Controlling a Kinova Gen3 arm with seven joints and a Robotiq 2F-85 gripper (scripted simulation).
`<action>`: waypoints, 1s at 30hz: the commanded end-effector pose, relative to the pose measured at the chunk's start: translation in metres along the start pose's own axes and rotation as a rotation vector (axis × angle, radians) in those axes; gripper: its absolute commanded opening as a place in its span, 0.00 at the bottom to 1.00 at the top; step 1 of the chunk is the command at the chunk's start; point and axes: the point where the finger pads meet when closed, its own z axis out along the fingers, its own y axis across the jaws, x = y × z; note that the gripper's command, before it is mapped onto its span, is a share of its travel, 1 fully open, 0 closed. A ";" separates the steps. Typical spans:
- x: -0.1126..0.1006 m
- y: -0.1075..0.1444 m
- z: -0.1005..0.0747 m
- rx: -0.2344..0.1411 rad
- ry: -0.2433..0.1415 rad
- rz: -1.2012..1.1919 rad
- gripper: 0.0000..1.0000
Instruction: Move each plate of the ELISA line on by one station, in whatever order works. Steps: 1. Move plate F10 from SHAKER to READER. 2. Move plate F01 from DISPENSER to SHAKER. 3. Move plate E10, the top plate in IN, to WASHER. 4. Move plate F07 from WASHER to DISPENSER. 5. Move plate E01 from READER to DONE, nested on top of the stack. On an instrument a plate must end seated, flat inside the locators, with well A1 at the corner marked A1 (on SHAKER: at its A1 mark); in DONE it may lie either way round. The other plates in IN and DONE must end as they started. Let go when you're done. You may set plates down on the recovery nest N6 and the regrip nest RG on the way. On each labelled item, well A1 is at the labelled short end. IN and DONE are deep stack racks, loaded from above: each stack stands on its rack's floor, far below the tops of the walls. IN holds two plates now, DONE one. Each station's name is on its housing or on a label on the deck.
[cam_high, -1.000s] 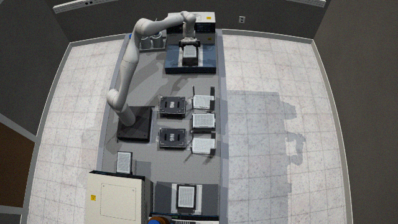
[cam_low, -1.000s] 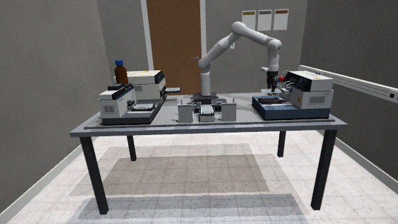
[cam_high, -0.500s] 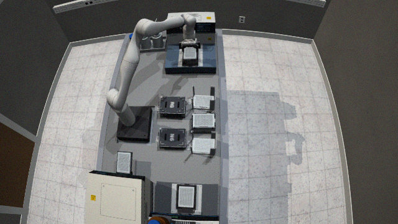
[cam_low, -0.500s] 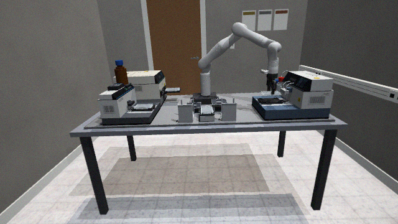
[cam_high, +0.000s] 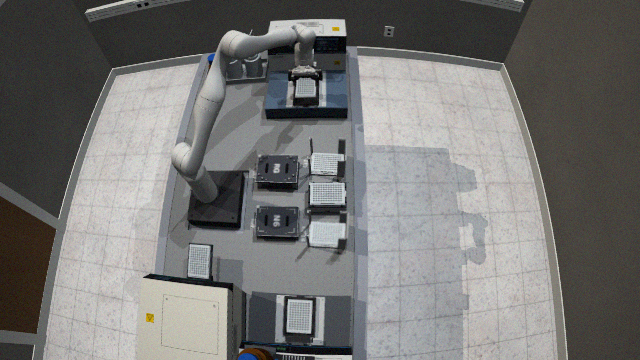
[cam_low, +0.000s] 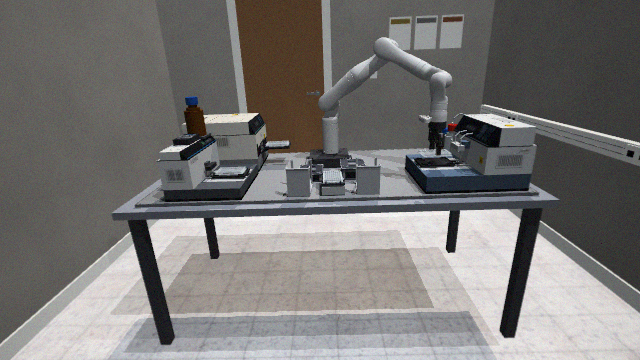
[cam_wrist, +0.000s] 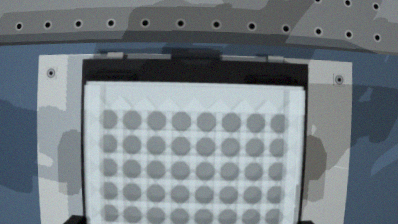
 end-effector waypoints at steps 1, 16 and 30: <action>-0.001 0.000 0.001 -0.001 -0.004 -0.003 0.94; -0.001 -0.001 0.001 0.000 -0.005 -0.004 0.94; -0.001 -0.001 0.017 0.000 -0.005 -0.003 0.94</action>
